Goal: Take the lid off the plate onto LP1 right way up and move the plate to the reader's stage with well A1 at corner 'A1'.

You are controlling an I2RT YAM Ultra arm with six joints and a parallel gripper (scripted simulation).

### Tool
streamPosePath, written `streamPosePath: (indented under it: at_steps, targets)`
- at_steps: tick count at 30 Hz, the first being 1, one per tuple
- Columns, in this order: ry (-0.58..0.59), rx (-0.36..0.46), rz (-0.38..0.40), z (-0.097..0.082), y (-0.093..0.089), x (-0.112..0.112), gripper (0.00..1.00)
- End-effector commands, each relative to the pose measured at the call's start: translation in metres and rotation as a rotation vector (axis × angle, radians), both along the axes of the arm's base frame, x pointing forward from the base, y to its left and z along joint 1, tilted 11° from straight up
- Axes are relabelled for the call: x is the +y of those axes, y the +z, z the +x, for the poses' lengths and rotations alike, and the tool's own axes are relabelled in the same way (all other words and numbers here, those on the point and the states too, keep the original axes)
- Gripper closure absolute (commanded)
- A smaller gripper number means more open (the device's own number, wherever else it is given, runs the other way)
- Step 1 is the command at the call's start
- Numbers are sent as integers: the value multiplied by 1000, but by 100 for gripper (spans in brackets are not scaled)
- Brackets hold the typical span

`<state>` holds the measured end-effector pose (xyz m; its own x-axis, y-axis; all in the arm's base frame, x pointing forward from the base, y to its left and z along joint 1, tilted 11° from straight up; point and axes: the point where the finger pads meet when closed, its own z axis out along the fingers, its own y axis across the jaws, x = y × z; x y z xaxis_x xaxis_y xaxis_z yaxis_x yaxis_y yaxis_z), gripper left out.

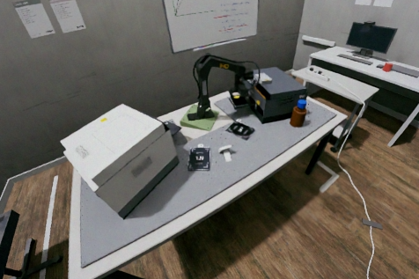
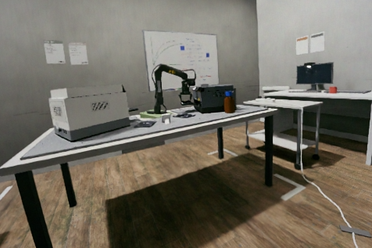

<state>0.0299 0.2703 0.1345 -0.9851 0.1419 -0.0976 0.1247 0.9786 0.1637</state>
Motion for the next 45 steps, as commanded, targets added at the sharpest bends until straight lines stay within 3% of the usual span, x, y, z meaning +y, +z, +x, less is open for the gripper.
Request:
streamPosePath:
  at_steps: [1,35,45]
  targets:
    - [1,-15,36,4,14,1,14]
    - [3,-15,65,1,26,4,14]
    - [-5,-12,9,-1,21,2,14]
